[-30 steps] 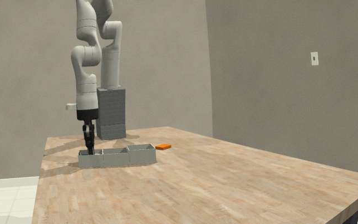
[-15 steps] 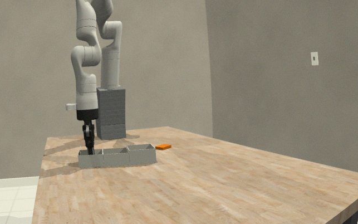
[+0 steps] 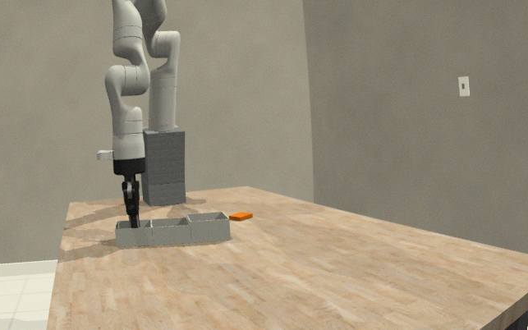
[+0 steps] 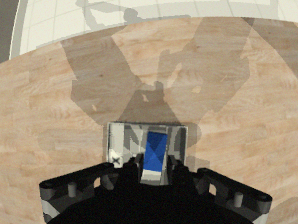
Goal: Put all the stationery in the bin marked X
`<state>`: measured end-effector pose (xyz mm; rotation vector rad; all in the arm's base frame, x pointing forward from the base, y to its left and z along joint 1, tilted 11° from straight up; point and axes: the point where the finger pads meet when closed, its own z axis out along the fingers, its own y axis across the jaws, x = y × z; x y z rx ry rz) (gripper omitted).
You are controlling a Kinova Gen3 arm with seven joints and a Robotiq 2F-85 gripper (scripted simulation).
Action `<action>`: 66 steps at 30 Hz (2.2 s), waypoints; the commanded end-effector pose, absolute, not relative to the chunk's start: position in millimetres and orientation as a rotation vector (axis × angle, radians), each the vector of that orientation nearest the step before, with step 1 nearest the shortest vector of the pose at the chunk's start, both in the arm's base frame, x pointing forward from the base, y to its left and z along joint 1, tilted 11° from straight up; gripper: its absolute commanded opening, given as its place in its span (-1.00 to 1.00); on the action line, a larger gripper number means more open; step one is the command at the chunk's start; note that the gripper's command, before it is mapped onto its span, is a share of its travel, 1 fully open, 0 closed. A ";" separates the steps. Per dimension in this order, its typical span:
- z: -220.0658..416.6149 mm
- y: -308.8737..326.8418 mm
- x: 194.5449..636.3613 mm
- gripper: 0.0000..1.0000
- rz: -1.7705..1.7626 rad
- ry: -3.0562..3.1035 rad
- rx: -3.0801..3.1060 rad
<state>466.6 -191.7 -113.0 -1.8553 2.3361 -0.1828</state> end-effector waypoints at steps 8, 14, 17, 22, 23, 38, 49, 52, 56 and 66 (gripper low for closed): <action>-99.9 -193.6 466.3 -0.41 -0.191 2.335 -1.851; -92.1 -193.5 464.7 -0.41 -0.191 2.335 -1.851; -88.1 -193.5 463.9 -0.41 -0.191 2.335 -1.851; -77.7 -193.5 461.8 -0.41 -0.191 2.335 -1.851; -72.8 -193.5 460.7 -0.41 -0.191 2.335 -1.851; -66.5 -194.2 459.8 -0.41 -0.191 2.335 -1.851; -77.1 -140.8 396.6 -0.41 -0.245 1.824 -2.398; -80.4 -124.7 377.6 -0.41 -0.259 1.646 -2.537; -82.5 -114.0 365.0 -0.41 -0.267 1.521 -2.623; -86.8 -91.2 339.4 -0.41 -0.297 0.891 -2.939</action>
